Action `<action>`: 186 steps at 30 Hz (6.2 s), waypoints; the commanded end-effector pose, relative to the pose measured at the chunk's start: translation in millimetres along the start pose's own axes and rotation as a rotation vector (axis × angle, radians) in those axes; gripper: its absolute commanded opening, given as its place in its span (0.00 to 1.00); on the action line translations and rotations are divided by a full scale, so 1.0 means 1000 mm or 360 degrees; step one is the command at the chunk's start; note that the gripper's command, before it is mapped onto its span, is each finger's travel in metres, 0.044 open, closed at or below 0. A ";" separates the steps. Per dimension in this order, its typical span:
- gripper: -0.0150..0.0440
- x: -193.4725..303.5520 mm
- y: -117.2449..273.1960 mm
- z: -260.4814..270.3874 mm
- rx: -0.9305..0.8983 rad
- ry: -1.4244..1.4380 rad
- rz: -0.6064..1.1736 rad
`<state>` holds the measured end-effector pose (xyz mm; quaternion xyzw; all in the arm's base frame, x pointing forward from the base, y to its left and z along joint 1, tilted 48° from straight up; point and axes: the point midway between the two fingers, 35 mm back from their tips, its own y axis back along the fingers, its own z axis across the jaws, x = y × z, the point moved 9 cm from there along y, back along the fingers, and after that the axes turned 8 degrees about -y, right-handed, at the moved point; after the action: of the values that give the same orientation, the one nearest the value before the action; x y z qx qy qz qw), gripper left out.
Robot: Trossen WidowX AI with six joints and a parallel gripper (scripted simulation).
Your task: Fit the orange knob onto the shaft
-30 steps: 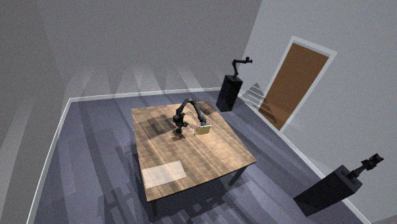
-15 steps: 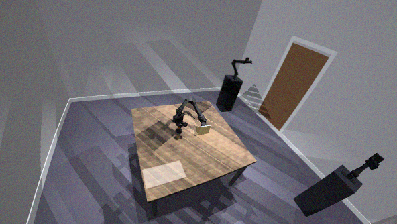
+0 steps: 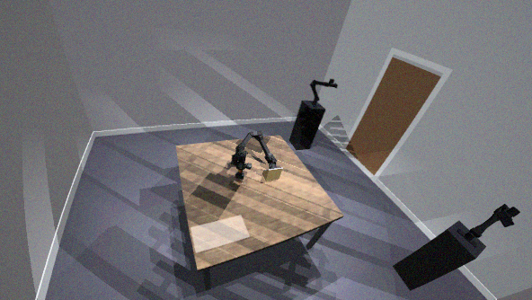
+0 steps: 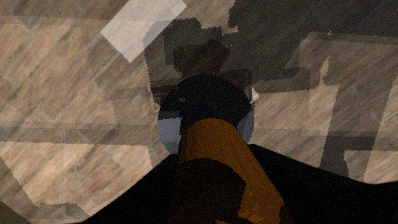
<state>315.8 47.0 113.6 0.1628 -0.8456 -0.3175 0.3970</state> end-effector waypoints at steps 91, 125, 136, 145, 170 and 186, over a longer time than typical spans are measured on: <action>0.25 0.001 -0.003 0.000 0.0002 0.0715 -0.0005; 0.25 0.001 0.000 0.000 0.0002 0.1049 -0.0005; 0.25 0.001 -0.003 0.000 0.0002 0.1049 -0.0005; 0.25 0.001 0.001 0.000 0.0002 0.1049 -0.0005; 0.25 0.001 0.000 0.000 0.0003 0.1382 -0.0004; 0.25 0.000 0.001 0.000 0.0003 0.1382 -0.0005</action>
<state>315.5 45.0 112.1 0.2814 -0.6007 -0.2201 0.7152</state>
